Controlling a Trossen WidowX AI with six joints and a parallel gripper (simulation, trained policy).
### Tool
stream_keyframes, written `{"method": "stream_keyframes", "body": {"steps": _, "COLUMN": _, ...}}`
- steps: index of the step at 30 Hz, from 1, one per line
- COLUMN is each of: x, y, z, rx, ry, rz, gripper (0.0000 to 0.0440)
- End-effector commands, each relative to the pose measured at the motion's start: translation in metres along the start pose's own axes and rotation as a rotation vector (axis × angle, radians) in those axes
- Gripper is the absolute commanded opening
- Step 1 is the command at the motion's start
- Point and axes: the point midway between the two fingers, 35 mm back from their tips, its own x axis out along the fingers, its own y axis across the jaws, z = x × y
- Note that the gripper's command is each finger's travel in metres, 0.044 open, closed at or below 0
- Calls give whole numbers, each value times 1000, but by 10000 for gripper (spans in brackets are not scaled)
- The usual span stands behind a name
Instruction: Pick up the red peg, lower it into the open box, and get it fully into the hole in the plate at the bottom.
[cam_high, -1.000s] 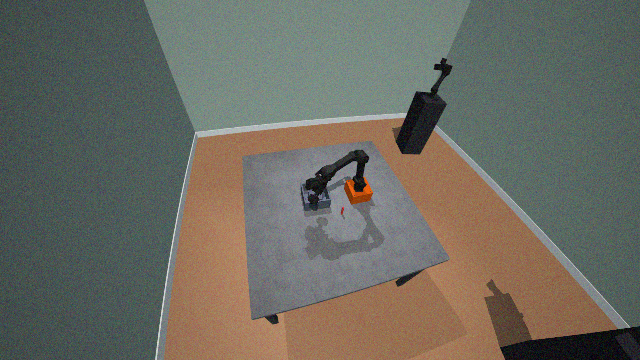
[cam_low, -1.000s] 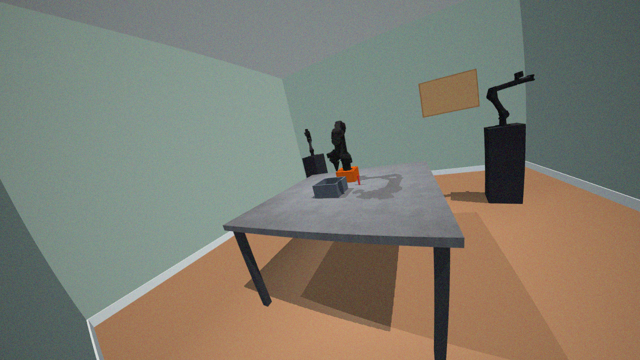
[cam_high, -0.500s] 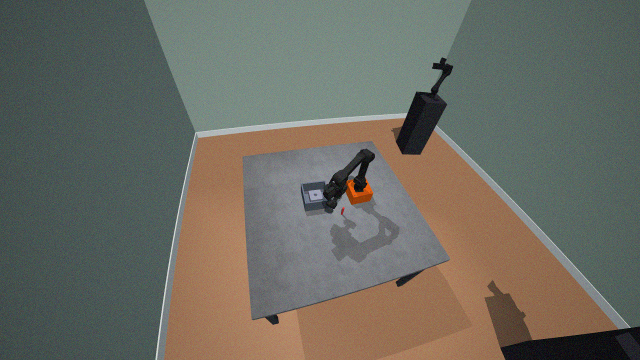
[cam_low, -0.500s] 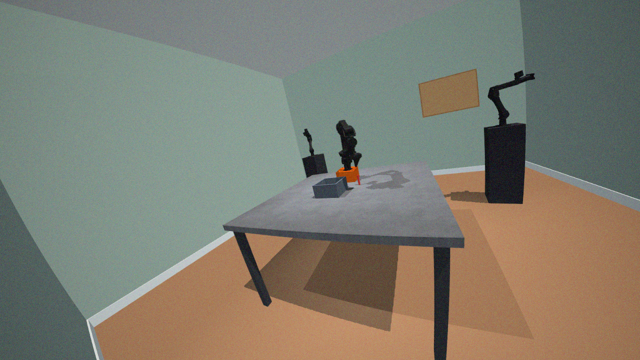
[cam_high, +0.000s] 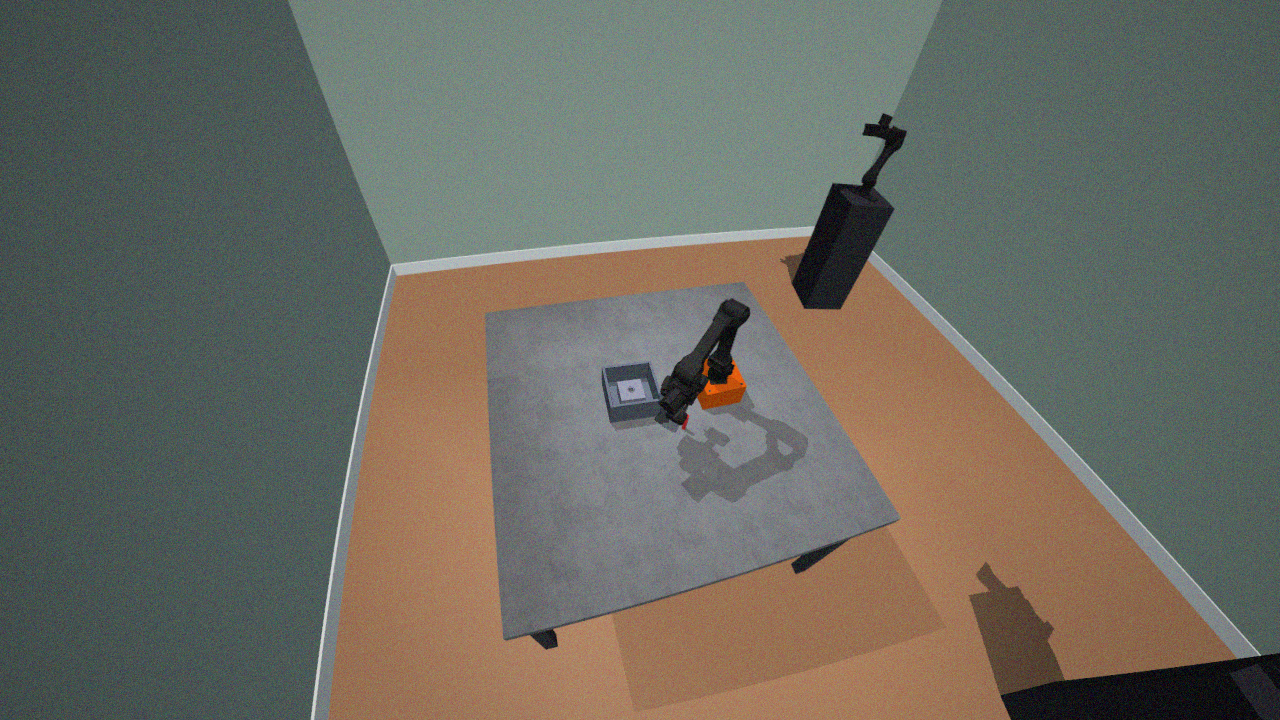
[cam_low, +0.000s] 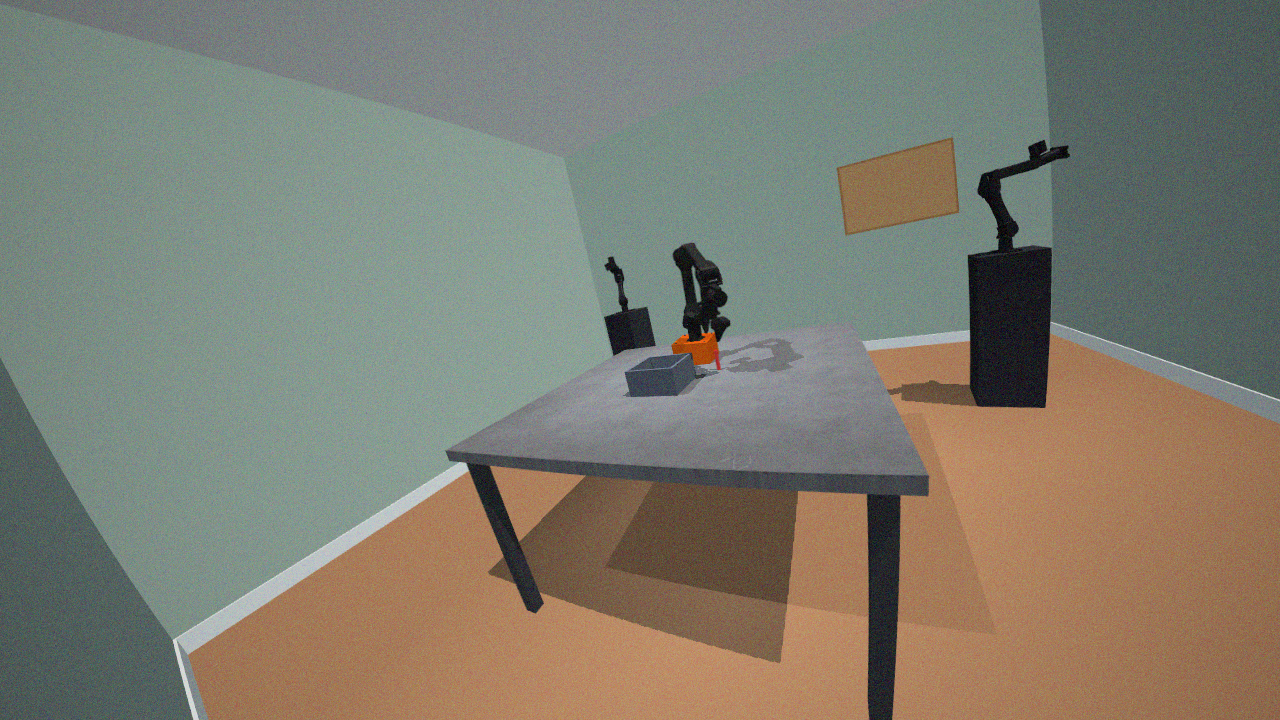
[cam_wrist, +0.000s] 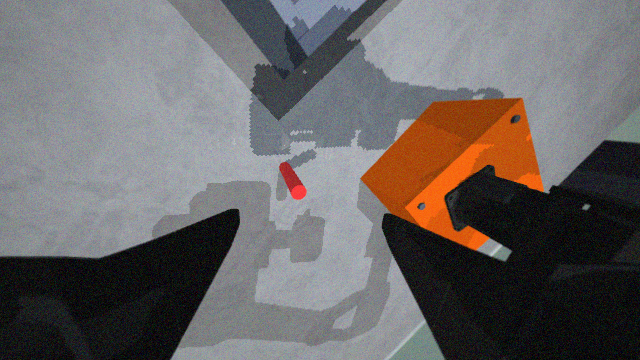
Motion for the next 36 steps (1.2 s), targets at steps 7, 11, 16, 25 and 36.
{"method": "stream_keyframes", "body": {"steps": 7, "x": 38, "y": 2, "z": -3, "rx": 0, "ry": 2, "rz": -18, "gripper": 440}}
{"method": "stream_keyframes", "body": {"steps": 11, "x": 56, "y": 7, "z": -2, "rx": -1, "ry": -4, "rz": -4, "gripper": 440}}
{"method": "stream_keyframes", "body": {"steps": 16, "x": 78, "y": 12, "z": 0, "rx": 0, "ry": -17, "rz": 18, "gripper": 440}}
{"method": "stream_keyframes", "body": {"steps": 25, "x": 110, "y": 17, "z": 2, "rx": -9, "ry": -22, "rz": 29, "gripper": 363}}
{"method": "stream_keyframes", "body": {"steps": 36, "x": 129, "y": 10, "z": -1, "rx": 0, "ry": -2, "rz": -44, "gripper": 79}}
